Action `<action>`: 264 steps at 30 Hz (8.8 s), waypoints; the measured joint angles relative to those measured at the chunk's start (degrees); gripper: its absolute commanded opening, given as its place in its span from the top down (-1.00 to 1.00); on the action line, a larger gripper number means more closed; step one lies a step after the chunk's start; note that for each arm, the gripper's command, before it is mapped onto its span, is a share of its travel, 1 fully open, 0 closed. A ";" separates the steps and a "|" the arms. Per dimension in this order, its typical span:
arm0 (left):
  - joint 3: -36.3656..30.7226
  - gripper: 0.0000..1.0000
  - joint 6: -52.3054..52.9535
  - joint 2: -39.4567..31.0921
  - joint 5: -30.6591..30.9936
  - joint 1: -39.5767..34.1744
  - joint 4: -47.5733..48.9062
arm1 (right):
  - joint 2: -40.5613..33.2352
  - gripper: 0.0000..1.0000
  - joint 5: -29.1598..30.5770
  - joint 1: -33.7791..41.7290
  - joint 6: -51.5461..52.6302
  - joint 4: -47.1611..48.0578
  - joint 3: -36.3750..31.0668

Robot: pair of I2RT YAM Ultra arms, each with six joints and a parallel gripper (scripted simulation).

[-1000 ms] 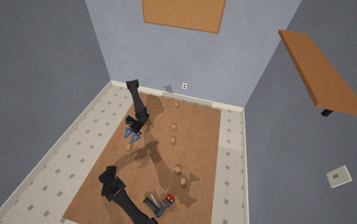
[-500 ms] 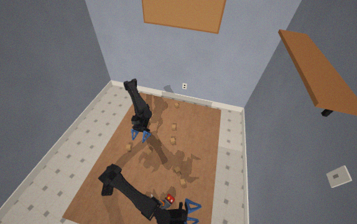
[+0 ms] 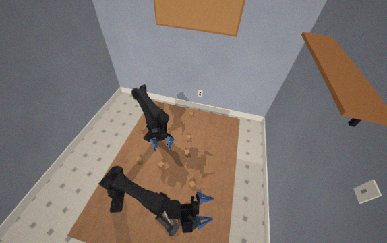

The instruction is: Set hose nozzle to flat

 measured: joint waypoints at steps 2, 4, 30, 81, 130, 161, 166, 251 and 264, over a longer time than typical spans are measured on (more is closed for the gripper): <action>0.63 -1.00 -1.20 0.09 -1.20 0.92 0.48 | -1.79 -1.00 0.74 1.14 -1.49 -0.35 -0.68; 1.11 -1.00 -2.25 0.26 -2.12 1.14 0.57 | -3.08 -1.00 1.70 1.70 -2.89 -0.35 -0.98; 10.71 -1.00 -20.24 1.46 -18.49 16.41 3.93 | -26.29 -1.00 17.31 17.22 -25.14 -6.84 -16.94; 18.82 0.26 -34.77 2.67 -31.85 28.20 6.95 | -45.51 -1.00 29.64 29.57 -42.58 -10.60 -28.41; 18.84 0.26 -34.82 2.67 -31.91 28.20 6.99 | -37.31 -0.55 29.66 17.44 -35.85 -22.67 -34.77; 18.84 0.26 -34.82 2.67 -31.91 28.20 6.99 | -27.98 -0.55 29.66 3.10 -27.78 -37.03 -42.14; 18.84 0.26 -34.82 2.67 -31.91 28.20 6.99 | -26.12 -0.55 29.62 0.61 -26.64 -39.52 -42.93; 18.84 0.26 -34.82 2.67 -31.91 28.20 6.99 | -18.67 0.29 29.66 0.11 -26.49 -32.15 -45.16; 18.84 0.26 -34.82 2.67 -31.91 28.20 6.99 | -18.67 0.29 29.64 0.11 -26.49 -32.57 -45.16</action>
